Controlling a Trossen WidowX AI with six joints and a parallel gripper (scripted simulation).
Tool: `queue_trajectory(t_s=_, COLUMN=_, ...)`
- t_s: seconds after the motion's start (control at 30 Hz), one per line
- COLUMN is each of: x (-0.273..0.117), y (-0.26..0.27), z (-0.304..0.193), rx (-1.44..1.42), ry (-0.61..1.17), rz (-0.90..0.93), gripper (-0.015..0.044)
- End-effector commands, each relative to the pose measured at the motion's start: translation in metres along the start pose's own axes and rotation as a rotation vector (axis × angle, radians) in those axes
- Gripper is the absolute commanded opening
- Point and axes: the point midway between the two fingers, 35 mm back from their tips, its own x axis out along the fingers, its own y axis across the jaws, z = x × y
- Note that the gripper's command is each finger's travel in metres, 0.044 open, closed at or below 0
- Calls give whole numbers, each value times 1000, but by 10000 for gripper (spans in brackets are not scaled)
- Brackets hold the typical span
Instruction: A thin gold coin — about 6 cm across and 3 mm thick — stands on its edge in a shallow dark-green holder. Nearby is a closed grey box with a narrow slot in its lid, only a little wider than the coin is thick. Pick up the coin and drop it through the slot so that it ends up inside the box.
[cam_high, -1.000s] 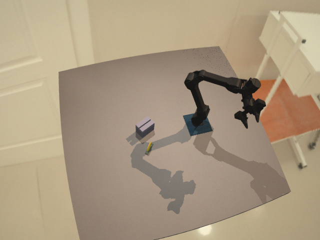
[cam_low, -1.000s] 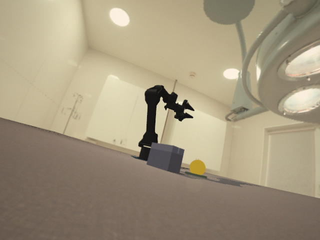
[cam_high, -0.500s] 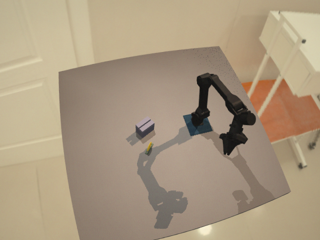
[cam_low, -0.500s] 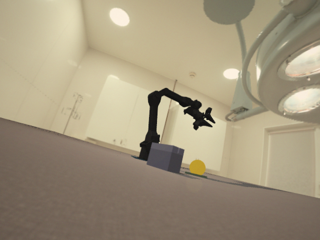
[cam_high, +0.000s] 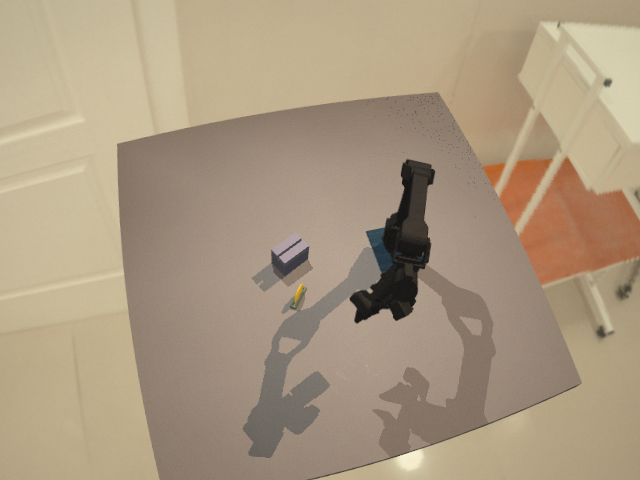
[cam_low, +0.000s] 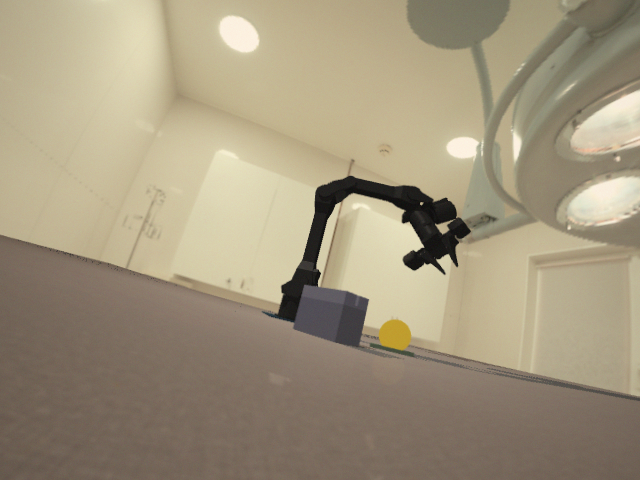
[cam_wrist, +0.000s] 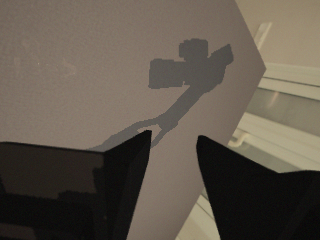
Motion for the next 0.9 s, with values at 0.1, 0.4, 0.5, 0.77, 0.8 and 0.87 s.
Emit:
queue_trajectory(t_s=0.1, x=51, y=1, z=-93, rx=402, ry=159, rz=254, gripper=161)
queue_trajectory(t_s=0.4, x=80, y=28, z=-211, rx=1006, ry=331, rz=550, gripper=161)
queue_trajectory(t_s=0.5, x=80, y=32, z=-219, rx=1050, ry=343, rz=573, gripper=161)
queue_trajectory(t_s=0.77, x=97, y=38, z=-219, rx=1050, ry=342, rz=573, gripper=161)
queue_trajectory(t_s=0.8, x=105, y=44, z=-219, rx=1050, ry=342, rz=573, gripper=161)
queue_trajectory(t_s=0.87, x=111, y=48, z=-219, rx=1050, ry=342, rz=573, gripper=161)
